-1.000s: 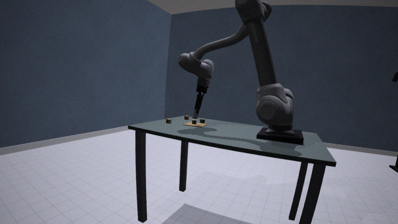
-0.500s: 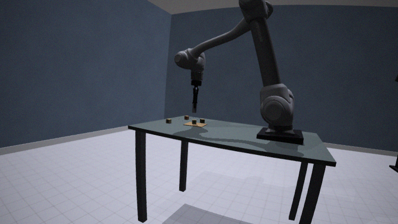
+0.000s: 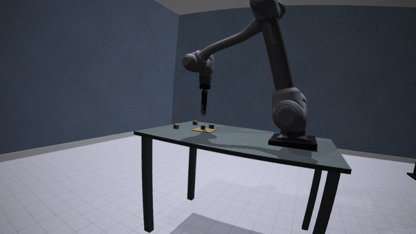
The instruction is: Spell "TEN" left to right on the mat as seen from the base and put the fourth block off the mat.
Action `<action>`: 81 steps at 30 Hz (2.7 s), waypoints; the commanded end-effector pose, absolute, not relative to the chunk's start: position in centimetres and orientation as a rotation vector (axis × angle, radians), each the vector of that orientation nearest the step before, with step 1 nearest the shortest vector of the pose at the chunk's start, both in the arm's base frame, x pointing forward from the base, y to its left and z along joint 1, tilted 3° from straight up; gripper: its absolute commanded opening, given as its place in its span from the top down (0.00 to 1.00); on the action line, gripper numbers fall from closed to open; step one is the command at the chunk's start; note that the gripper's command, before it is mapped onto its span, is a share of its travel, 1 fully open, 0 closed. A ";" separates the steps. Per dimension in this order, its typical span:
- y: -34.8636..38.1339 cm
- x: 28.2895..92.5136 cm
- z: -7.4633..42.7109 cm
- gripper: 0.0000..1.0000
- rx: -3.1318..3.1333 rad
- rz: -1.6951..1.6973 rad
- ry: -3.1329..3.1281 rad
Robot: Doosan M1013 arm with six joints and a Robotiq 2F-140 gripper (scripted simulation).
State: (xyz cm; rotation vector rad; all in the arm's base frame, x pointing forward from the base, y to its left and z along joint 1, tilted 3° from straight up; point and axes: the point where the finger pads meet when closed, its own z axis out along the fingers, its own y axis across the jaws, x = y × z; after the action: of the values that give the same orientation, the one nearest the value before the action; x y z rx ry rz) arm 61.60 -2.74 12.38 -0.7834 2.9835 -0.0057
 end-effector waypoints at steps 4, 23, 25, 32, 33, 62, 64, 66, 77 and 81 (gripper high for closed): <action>-2.7 61.7 12.6 0.00 -1.022 -0.013 2.914; -3.0 61.6 12.7 0.00 -1.842 -0.037 2.484; -3.0 61.6 12.7 0.00 -1.923 -0.040 2.423; -3.1 61.6 12.7 0.00 -2.193 -0.048 2.186; -3.1 61.6 12.7 0.00 -2.229 -0.049 2.150; -3.4 61.5 12.7 0.60 -2.755 -0.067 1.437; -3.4 61.5 12.7 0.60 -2.755 -0.067 1.437; -3.4 61.5 12.7 0.60 -2.755 -0.067 1.437; -3.4 61.5 12.7 0.60 -2.755 -0.067 1.437; -3.4 61.5 12.7 0.60 -2.755 -0.067 1.437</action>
State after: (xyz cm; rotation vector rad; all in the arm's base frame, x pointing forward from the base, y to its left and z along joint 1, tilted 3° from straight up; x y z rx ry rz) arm 61.54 -3.32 12.38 -2.7565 1.4381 -0.0706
